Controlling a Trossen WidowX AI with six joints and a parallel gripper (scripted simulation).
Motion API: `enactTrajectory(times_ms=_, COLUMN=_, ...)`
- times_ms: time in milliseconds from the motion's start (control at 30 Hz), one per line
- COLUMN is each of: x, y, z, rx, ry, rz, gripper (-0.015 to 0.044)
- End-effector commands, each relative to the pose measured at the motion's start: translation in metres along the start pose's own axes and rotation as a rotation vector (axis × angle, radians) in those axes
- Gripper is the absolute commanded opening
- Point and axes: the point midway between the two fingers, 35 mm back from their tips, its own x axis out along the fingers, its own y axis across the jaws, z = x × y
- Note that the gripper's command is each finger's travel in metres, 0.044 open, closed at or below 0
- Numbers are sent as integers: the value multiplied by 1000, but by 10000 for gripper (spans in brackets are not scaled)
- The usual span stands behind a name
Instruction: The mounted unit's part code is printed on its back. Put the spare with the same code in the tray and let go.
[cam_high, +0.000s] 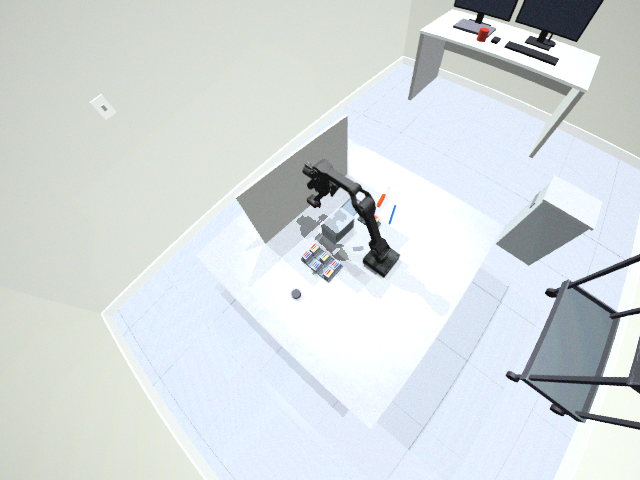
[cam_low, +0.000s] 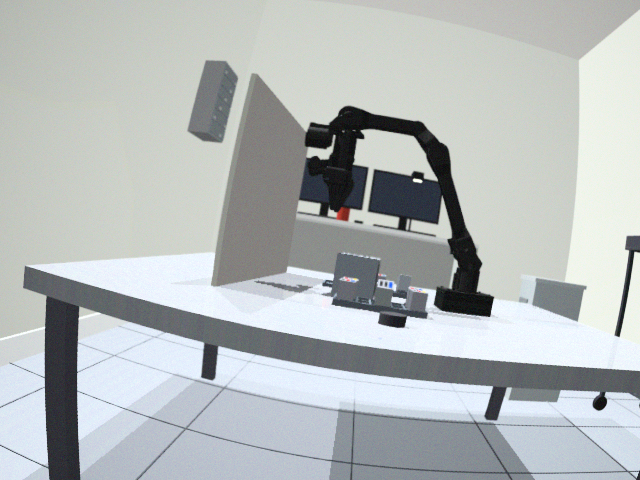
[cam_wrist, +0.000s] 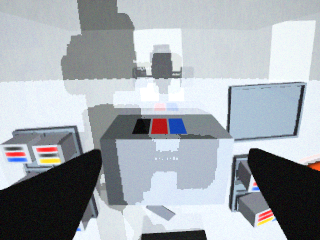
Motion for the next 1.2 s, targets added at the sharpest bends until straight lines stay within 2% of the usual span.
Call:
enactTrajectory(times_ms=0, x=0, y=1, z=0, rx=4, ry=3, rz=5, gripper=440)
enactTrajectory(times_ms=167, x=1, y=2, z=0, rx=-4, ry=3, rz=4, gripper=440)
enactTrajectory(times_ms=267, x=7, y=23, z=-2, rx=-135, ry=10, rz=-3, gripper=440)
enactTrajectory(times_ms=467, x=30, y=116, z=-21, rx=-743, ry=8, rz=5, gripper=440)
enactTrajectory(times_ms=667, x=54, y=211, z=-70, rx=-1436, ry=-7, rz=22, gripper=440)
enactTrajectory(times_ms=733, x=59, y=229, z=-84, rx=-1583, ry=-10, rz=25, gripper=440)
enactTrajectory(times_ms=900, x=59, y=231, z=-86, rx=-1601, ry=-11, rz=25, gripper=440)
enactTrajectory(times_ms=1067, x=93, y=238, z=-83, rx=-1601, ry=-11, rz=25, gripper=309)
enactTrajectory(times_ms=1167, x=99, y=241, z=-82, rx=-1601, ry=-12, rz=25, gripper=300)
